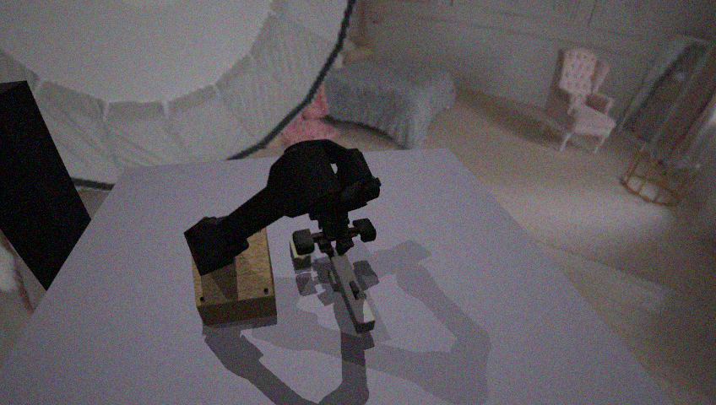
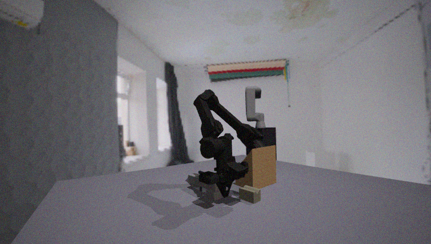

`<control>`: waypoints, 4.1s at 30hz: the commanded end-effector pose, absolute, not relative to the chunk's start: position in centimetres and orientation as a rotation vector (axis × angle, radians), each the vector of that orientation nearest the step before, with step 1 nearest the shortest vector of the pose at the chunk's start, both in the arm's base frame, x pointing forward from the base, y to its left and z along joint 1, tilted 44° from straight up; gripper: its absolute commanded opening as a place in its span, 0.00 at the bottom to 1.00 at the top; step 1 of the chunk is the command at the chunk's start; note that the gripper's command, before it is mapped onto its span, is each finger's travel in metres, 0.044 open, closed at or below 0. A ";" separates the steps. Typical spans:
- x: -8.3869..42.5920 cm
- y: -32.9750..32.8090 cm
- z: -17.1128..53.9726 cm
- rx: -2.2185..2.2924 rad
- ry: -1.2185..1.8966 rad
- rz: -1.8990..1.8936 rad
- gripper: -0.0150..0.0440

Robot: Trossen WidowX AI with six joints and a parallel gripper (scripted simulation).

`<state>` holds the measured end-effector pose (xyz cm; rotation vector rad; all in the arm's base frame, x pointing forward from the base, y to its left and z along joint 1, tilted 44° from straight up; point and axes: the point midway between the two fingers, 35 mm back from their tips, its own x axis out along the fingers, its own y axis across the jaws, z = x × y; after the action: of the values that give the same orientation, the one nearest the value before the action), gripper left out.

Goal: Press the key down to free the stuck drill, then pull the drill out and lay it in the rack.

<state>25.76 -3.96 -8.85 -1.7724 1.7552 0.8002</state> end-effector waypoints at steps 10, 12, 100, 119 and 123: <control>26.0 -2.4 -10.0 -1.770 1.749 0.800 0.25; 26.0 -2.1 -10.2 -1.770 1.749 0.800 0.25; 25.8 -2.6 -10.5 -1.770 1.750 0.800 0.25; 25.7 -2.4 -10.3 -1.770 1.749 0.800 0.25; 25.7 -2.4 -10.3 -1.770 1.749 0.800 0.25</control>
<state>25.70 -2.47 -10.44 -1.7695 1.7499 0.8056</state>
